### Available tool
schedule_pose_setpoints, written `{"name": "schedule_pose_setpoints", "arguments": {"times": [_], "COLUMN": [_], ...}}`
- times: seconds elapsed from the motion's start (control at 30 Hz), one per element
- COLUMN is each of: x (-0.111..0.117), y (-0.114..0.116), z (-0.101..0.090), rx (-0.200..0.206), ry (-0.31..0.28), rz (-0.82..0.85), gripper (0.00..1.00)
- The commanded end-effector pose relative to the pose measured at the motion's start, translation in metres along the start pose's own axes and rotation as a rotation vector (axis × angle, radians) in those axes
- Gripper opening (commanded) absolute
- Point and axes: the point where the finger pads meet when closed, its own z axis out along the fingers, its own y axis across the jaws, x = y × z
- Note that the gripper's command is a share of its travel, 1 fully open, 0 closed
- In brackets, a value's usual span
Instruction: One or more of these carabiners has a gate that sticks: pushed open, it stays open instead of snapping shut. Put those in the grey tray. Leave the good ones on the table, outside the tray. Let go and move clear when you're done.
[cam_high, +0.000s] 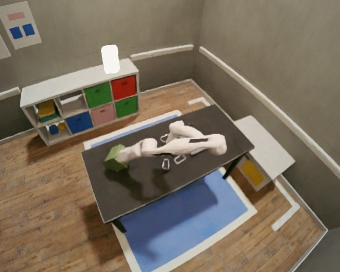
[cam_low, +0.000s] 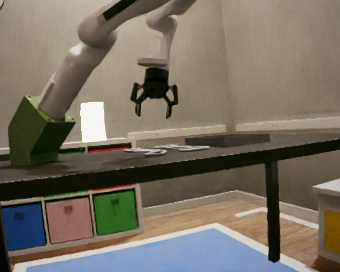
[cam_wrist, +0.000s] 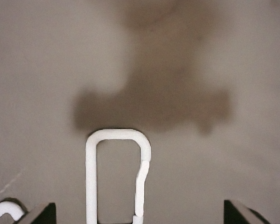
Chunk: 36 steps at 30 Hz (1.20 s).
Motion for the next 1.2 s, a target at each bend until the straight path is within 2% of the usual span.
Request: {"name": "schedule_pose_setpoints", "arguments": {"times": [0.0,0.73,0.77,1.17], "x": [0.002,0.002,0.0,0.0], "y": [-0.001,-0.001,-0.005,-0.005], "z": [0.001,0.001,0.03,0.03], "rx": [0.124,0.123,0.154,0.154], "ry": [-0.088,-0.087,-0.108,-0.108], "rz": [0.005,0.005,0.006,0.006], "gripper": [1.0,1.0,1.0,1.0]}}
